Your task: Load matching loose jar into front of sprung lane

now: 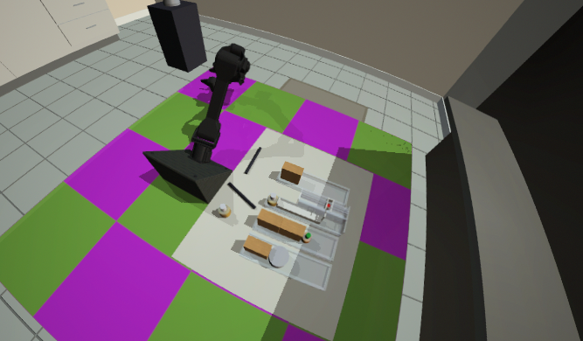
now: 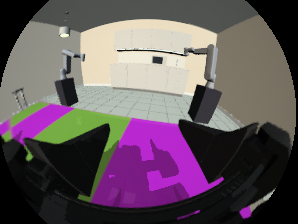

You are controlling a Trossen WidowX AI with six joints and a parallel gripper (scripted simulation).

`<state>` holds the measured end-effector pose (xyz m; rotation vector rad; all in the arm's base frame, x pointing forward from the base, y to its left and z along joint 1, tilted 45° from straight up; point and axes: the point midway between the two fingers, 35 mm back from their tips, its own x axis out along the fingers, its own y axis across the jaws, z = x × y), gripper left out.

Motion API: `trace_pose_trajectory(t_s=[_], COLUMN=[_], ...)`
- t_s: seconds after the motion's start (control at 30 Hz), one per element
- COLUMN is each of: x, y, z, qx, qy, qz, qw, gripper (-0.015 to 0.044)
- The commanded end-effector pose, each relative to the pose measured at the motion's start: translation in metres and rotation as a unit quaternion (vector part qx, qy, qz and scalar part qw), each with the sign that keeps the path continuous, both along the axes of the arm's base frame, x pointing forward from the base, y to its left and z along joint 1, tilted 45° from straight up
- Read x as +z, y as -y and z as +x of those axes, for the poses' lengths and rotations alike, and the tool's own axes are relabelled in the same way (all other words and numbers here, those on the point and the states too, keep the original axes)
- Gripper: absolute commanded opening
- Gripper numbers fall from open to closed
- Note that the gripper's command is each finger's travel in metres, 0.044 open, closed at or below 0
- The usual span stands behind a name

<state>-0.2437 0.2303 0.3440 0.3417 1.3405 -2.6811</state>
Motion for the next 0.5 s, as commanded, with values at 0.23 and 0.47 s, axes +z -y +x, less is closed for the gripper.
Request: trace_pose_trajectory(t_s=[0.23, 0.47], x=[0.000, 0.001], y=[-0.077, -0.104], z=[0.103, 0.181], qx=[-0.259, -0.413], qy=[0.027, 0.034], qz=[-0.019, -0.034], qw=[0.965, 0.910], gripper=[0.0440, 0.0440])
